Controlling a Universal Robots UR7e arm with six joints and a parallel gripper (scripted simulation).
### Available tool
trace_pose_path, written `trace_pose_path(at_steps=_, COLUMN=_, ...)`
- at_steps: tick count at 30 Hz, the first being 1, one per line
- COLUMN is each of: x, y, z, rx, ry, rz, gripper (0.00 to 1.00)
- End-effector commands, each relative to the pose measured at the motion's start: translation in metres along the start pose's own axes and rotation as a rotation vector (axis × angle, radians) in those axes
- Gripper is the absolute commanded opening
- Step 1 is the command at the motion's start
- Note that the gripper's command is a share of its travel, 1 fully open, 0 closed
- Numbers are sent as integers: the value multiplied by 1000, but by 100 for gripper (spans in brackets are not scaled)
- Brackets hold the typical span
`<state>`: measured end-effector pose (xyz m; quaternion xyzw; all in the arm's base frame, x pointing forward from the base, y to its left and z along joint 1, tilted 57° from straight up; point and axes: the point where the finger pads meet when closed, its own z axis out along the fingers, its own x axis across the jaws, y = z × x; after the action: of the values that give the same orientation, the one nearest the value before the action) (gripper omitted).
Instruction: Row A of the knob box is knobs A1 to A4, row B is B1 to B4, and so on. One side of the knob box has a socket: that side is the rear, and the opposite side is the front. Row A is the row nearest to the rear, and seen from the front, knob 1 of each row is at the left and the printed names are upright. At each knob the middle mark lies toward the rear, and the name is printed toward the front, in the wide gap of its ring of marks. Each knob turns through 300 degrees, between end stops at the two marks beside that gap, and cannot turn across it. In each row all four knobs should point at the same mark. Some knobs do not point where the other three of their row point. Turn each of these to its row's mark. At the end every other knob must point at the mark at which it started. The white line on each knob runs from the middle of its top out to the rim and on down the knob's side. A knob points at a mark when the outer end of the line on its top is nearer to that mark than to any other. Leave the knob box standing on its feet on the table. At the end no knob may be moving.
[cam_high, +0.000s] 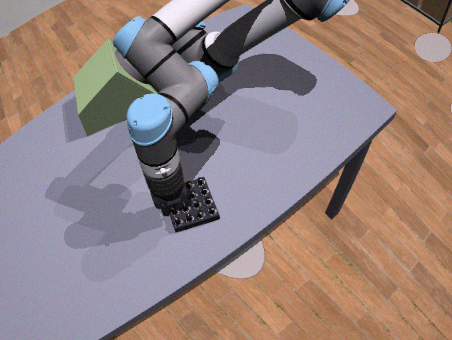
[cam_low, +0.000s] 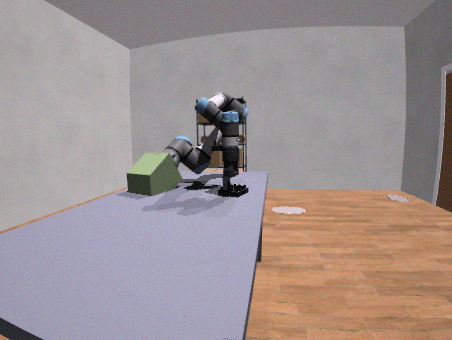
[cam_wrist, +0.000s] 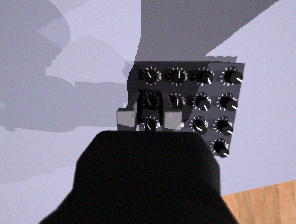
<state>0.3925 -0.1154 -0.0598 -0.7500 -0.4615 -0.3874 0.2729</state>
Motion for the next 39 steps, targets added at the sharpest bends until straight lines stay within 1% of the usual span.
trace_pose_path(at_steps=1, x=0, y=0, z=-3, rx=-1, ry=-1, rz=0, gripper=46)
trace_pose_path(at_steps=5, x=0, y=0, z=-6, rx=-1, ry=-1, rz=0, gripper=46)
trace_pose_path(at_steps=14, x=0, y=0, z=-30, rx=-1, ry=-1, rz=0, gripper=46)
trace_pose_path(at_steps=18, x=0, y=0, z=-37, rx=-1, ry=-1, rz=0, gripper=46)
trace_pose_path(at_steps=39, x=0, y=0, z=-38, rx=-1, ry=-1, rz=-1, gripper=46)
